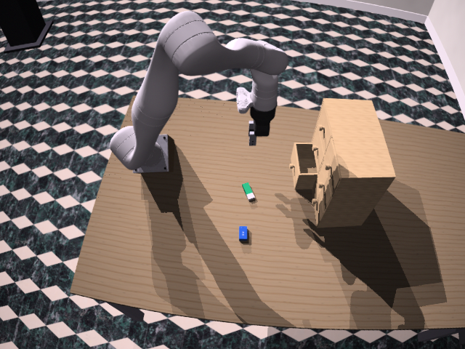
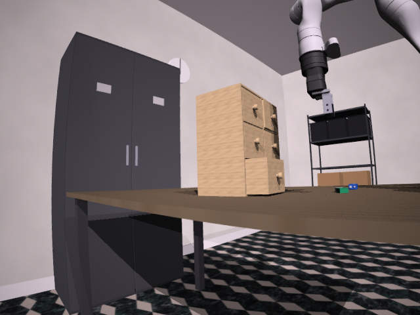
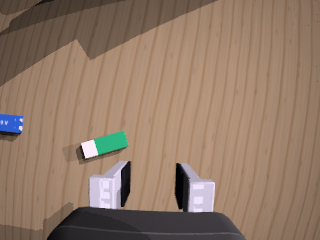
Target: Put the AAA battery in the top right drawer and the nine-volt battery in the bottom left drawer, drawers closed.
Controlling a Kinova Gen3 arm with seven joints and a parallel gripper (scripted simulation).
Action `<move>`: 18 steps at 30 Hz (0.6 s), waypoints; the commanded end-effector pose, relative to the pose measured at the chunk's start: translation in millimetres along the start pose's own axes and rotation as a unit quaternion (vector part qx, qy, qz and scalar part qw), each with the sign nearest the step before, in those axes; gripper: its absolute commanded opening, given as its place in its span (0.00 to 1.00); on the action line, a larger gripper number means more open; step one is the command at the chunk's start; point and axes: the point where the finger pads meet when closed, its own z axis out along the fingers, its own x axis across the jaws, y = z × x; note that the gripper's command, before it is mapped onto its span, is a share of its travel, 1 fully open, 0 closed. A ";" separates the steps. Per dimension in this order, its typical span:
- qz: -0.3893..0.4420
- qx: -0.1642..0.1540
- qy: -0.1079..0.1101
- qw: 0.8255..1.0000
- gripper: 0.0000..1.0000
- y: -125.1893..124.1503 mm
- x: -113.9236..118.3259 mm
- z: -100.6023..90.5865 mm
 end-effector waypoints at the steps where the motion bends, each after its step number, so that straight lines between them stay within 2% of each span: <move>1: 0.000 -0.001 0.000 1.000 0.67 0.3 0.3 -0.6; 18: -0.010 0.001 -0.001 1.000 0.67 0.3 -5.5 2.3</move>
